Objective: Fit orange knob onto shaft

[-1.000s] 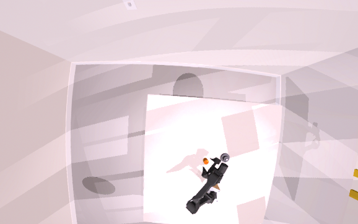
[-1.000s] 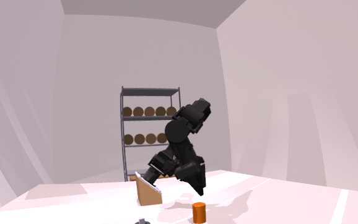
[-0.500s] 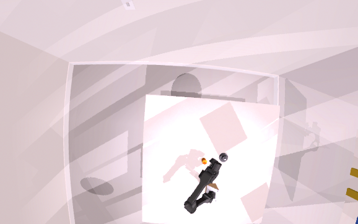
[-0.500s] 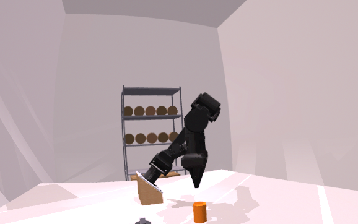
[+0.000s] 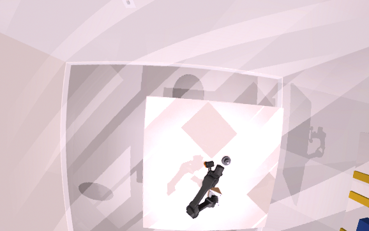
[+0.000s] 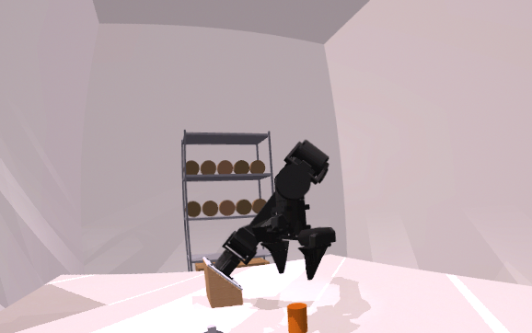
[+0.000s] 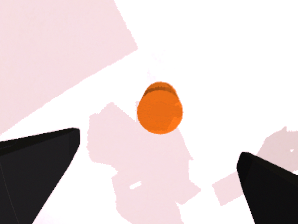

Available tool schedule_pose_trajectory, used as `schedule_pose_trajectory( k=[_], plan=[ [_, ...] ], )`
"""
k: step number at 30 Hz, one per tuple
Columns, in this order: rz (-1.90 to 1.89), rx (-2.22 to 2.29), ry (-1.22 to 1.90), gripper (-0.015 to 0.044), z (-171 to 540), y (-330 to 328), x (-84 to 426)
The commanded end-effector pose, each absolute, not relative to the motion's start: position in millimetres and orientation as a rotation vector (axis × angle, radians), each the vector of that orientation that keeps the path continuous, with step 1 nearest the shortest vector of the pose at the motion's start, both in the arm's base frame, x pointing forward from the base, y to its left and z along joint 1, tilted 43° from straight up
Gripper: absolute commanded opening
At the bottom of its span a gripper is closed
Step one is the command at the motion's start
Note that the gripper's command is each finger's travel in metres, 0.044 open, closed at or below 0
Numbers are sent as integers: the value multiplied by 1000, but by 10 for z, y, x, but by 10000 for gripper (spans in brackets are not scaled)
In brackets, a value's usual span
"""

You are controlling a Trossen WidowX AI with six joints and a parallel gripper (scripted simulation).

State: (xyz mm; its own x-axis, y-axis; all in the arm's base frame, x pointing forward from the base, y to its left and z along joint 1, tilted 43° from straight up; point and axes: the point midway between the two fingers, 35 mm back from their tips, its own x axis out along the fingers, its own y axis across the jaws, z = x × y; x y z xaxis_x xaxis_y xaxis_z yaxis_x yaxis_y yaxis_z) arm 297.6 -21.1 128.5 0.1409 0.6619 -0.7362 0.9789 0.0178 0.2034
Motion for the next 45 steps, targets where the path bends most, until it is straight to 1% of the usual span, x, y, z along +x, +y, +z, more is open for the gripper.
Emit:
schedule_pose_trajectory(
  k=[1, 3, 10, 28, 45],
  plan=[
    [51, 1128, 1535, 440, 1285, -207, 2976],
    [197, 972, 1495, 440, 1284, -206, 2976],
    [475, 652, 1387, 440, 1283, -205, 2977],
    [1062, -173, 966, 440, 1280, -203, 2977],
    [1069, -185, 958, 440, 1280, -203, 2977]
  ],
)
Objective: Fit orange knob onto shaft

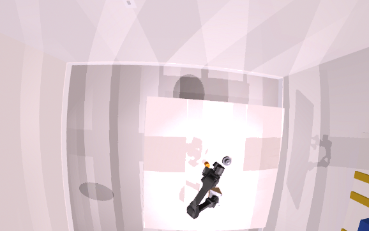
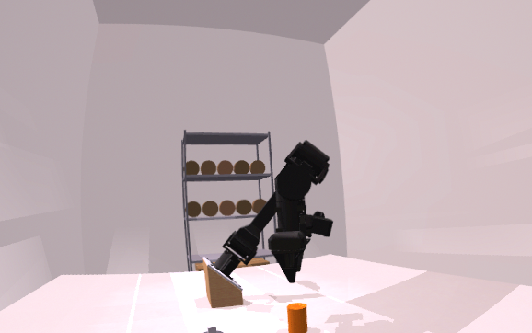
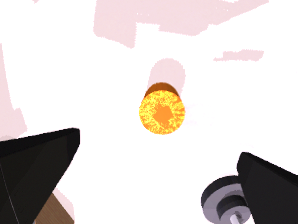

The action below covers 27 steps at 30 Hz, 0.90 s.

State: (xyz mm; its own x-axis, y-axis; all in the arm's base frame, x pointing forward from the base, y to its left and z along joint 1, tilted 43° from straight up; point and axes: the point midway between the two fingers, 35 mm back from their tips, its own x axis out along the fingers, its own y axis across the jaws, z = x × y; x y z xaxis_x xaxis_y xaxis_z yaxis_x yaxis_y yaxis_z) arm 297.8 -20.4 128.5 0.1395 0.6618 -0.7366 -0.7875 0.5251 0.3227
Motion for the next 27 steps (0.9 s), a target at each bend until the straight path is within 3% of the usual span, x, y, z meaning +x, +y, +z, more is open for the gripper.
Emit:
schedule_pose_trajectory(
  k=[1, 27],
  plan=[
    [1069, -185, 958, 440, 1280, -203, 2977],
    [1069, -185, 956, 440, 832, 197, 3075]
  ],
)
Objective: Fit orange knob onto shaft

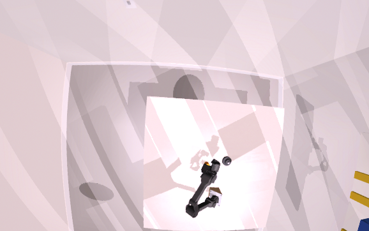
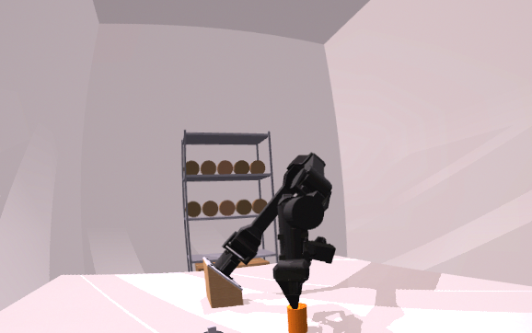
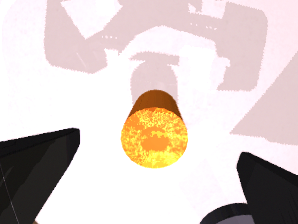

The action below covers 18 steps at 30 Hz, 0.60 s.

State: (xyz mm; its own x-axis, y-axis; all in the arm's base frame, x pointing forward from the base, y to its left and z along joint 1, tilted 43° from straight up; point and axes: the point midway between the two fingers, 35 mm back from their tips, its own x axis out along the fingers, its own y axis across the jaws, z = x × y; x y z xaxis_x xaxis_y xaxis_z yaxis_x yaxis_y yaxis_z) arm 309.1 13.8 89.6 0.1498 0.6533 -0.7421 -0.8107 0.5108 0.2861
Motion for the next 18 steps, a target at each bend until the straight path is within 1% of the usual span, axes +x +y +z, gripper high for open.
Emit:
schedule_pose_trajectory(
  k=[1, 18],
  plan=[
    [1069, -185, 956, 440, 819, 207, 3078],
    [1070, -185, 955, 440, 619, 388, 3124]
  ],
)
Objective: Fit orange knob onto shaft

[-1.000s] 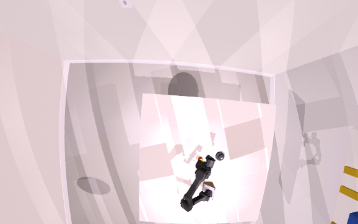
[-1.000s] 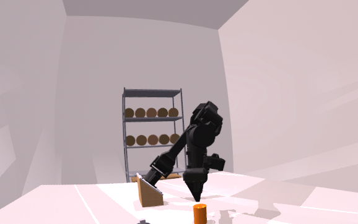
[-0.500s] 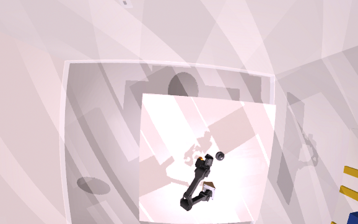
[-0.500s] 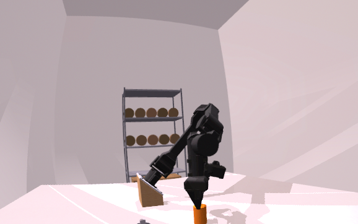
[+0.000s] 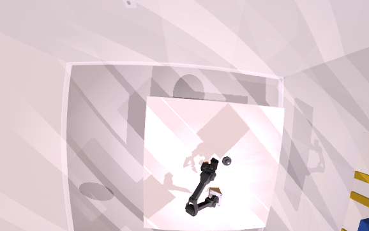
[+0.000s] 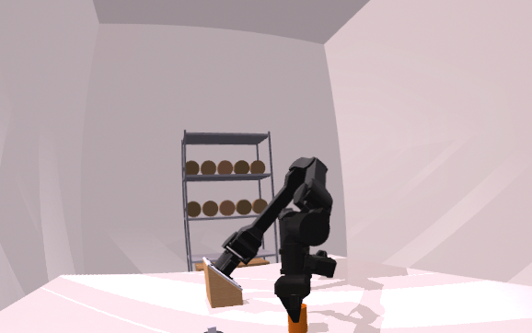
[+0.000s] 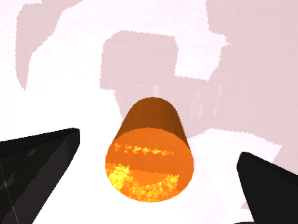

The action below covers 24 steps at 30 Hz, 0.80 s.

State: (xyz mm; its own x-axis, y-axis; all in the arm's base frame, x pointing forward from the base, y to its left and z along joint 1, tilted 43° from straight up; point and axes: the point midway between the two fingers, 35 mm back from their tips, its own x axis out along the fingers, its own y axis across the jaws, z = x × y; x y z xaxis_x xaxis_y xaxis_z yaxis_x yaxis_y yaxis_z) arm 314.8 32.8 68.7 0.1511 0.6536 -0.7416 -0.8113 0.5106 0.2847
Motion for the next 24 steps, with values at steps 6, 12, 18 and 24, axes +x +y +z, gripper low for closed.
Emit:
schedule_pose_trajectory(
  k=[6, 12, 18, 24],
  plan=[
    [1070, -184, 955, 440, 551, 454, 3134],
    [1071, -183, 954, 440, 484, 521, 3140],
    [1071, -182, 953, 440, 436, 571, 3143],
    [1071, -182, 953, 282, 436, 571, 3143]
  ],
)
